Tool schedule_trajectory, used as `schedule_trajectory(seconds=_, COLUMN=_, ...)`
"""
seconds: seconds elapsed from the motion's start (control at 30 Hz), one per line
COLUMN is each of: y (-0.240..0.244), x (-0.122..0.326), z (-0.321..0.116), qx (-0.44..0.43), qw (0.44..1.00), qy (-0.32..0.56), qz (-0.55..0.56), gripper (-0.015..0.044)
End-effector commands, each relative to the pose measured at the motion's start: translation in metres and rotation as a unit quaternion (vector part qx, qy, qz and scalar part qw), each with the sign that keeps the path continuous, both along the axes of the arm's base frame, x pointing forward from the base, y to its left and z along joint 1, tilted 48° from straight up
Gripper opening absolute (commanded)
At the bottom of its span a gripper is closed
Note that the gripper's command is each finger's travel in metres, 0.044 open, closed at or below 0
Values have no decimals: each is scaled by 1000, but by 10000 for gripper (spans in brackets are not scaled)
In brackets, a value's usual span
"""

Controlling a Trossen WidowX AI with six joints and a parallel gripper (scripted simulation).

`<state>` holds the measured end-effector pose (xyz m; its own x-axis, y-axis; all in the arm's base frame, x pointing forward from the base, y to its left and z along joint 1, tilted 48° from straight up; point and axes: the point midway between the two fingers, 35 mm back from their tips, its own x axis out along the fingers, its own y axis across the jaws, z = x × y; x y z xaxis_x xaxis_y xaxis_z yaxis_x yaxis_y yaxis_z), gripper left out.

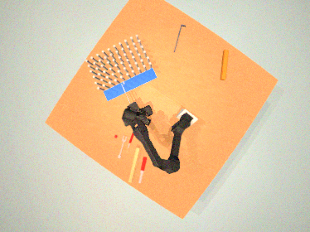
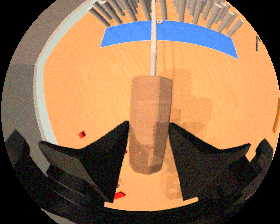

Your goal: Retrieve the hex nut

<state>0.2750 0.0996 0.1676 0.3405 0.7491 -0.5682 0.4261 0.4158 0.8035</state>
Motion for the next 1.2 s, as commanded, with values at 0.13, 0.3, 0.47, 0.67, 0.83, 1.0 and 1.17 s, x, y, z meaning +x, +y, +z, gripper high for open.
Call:
schedule_trajectory(seconds=0.13, y=-27, x=0, z=30, qx=9, qw=1000, qy=-7, qz=-2, gripper=0)
schedule_trajectory(seconds=0.3, y=-29, x=0, z=28, qx=7, qw=1000, qy=4, qz=-9, gripper=0)
schedule_trajectory(seconds=0.47, y=-46, x=17, z=21, qx=4, qw=997, qy=55, qz=-54, gripper=0)
schedule_trajectory(seconds=0.67, y=-69, x=37, z=10, qx=2, qw=987, qy=116, qz=-110, gripper=0)
schedule_trajectory(seconds=0.83, y=-91, x=51, z=-1, qx=0, qw=974, qy=165, qz=-156, gripper=0)
schedule_trajectory(seconds=1.0, y=-113, x=64, z=-13, qx=-1, qw=956, qy=213, qz=-202, gripper=0)
schedule_trajectory(seconds=1.17, y=-136, x=75, z=-27, qx=-1, qw=934, qy=258, qz=-247, gripper=0)
